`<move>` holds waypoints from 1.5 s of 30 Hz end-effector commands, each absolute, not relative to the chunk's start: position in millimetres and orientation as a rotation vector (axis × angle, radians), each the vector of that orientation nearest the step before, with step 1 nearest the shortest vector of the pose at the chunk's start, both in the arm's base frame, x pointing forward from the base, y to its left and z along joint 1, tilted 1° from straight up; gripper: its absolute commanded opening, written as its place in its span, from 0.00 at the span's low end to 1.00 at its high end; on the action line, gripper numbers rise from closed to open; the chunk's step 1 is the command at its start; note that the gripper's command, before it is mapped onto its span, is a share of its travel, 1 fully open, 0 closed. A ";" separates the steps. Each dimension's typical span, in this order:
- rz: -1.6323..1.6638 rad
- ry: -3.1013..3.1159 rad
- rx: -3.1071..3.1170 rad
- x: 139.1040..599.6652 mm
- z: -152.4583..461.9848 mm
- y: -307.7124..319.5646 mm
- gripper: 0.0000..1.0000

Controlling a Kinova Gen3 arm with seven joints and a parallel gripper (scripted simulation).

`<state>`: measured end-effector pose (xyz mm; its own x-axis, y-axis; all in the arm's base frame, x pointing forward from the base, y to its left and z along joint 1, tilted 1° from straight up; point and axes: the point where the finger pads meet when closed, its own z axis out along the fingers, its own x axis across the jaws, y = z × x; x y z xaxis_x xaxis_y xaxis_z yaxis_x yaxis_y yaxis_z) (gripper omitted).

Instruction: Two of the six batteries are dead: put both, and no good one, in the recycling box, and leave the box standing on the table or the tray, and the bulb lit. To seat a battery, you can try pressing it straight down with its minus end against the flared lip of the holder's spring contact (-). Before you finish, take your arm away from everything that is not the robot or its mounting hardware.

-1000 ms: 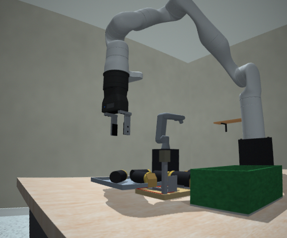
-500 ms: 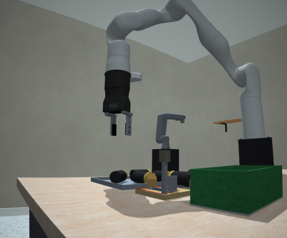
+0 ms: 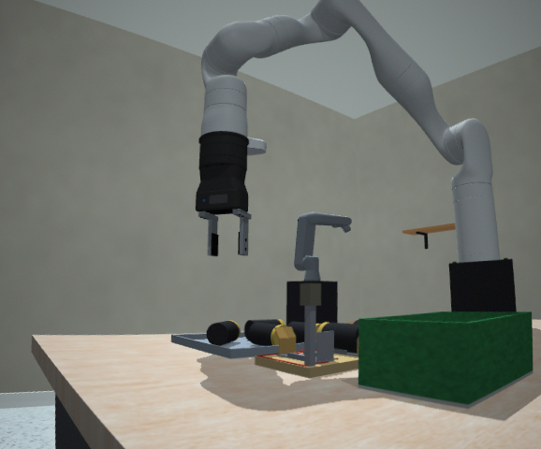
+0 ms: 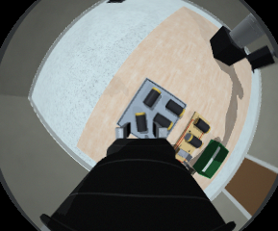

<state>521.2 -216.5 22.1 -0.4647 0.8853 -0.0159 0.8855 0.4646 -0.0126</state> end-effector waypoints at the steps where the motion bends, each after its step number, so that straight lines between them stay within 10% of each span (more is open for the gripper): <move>1: -0.031 2.706 1.570 521.8 24.5 -218.5 0.90; 45: -0.031 2.764 1.468 521.6 20.6 -218.5 0.90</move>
